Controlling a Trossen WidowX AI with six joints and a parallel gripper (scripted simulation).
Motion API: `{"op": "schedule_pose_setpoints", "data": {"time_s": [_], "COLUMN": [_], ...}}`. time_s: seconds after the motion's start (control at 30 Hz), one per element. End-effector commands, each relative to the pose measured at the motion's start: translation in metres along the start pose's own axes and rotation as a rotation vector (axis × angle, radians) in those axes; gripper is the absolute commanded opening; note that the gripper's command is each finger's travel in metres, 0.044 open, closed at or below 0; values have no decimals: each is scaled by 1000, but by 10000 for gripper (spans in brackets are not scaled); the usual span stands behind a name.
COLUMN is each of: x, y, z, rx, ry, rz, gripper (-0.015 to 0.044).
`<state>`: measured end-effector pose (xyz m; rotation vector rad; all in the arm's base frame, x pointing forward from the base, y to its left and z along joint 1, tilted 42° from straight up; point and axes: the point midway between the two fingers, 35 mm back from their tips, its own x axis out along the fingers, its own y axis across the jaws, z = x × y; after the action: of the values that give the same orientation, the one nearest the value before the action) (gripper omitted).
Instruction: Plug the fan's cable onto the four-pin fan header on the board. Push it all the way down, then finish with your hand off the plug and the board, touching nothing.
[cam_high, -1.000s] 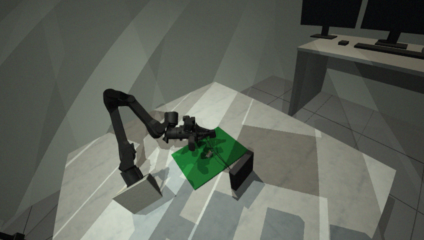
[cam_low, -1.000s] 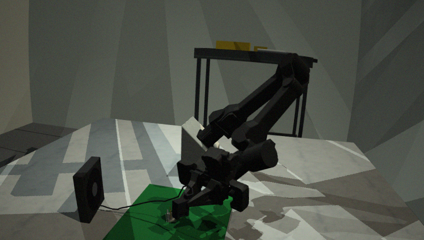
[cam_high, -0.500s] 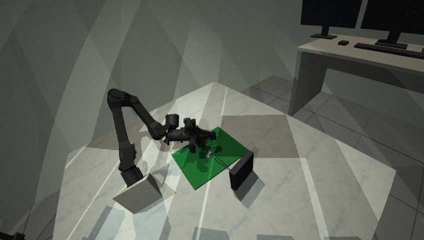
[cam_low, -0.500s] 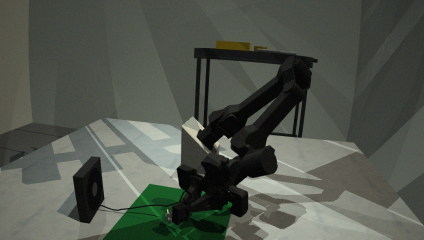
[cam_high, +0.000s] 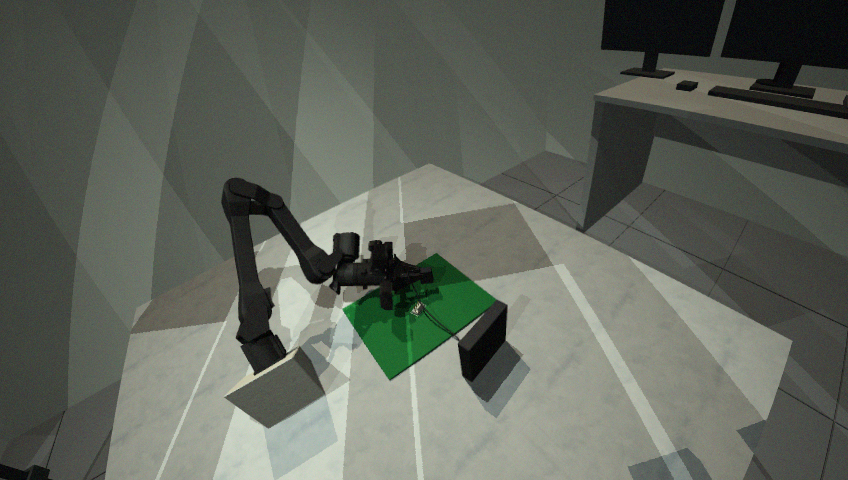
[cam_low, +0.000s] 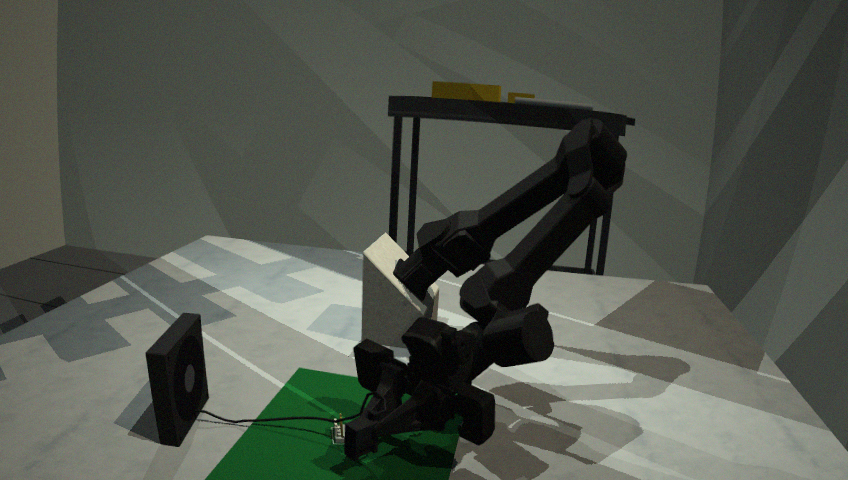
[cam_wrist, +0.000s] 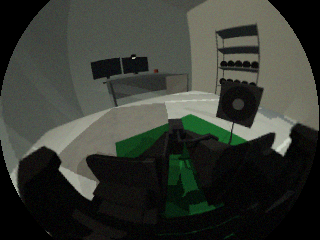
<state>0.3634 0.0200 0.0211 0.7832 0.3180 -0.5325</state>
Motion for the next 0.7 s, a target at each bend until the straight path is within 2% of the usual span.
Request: {"op": "schedule_pose_setpoints", "data": {"time_s": [0.0,0.67], "x": [1,4], "y": [-1,-1], "z": [-3,-21], "rx": [4,4], "ry": [-4,-4], "rz": [-4,-4], "gripper": [0,0]}}
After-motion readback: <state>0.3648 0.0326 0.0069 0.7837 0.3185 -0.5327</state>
